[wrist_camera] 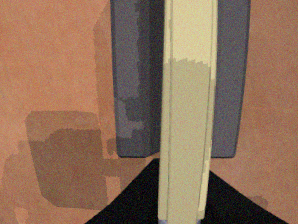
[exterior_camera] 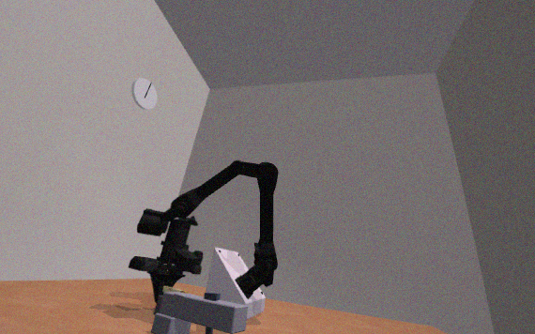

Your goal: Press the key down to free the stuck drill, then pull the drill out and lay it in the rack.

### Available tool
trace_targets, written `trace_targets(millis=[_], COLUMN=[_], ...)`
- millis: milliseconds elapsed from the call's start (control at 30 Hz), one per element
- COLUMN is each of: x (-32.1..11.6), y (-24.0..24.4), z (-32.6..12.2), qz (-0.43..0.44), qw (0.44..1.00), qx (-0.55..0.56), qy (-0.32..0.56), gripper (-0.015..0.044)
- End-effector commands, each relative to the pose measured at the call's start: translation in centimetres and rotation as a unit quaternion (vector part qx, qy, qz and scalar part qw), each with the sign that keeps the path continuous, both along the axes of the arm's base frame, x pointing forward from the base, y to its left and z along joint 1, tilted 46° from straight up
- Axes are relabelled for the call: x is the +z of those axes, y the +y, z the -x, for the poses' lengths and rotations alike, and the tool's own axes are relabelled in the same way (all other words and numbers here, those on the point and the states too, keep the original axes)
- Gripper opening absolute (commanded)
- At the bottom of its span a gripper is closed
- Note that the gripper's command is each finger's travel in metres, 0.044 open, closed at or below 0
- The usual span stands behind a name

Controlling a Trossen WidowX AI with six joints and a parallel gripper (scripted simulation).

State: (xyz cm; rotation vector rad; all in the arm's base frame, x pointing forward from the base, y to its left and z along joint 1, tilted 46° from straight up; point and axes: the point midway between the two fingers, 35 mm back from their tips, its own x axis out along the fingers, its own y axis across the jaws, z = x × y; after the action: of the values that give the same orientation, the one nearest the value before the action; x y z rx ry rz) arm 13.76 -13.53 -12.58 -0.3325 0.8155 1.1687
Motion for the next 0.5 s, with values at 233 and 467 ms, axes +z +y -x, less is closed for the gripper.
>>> trace_targets(millis=[233,467], x=[-1.0,-0.9], y=[1.1,1.0], z=[-0.2,-0.1], qz=[-0.003,-0.001], qw=[1.000,1.000], qx=[-0.003,-0.001], qy=[0.001,0.002], gripper=[0.0000,0.0052])
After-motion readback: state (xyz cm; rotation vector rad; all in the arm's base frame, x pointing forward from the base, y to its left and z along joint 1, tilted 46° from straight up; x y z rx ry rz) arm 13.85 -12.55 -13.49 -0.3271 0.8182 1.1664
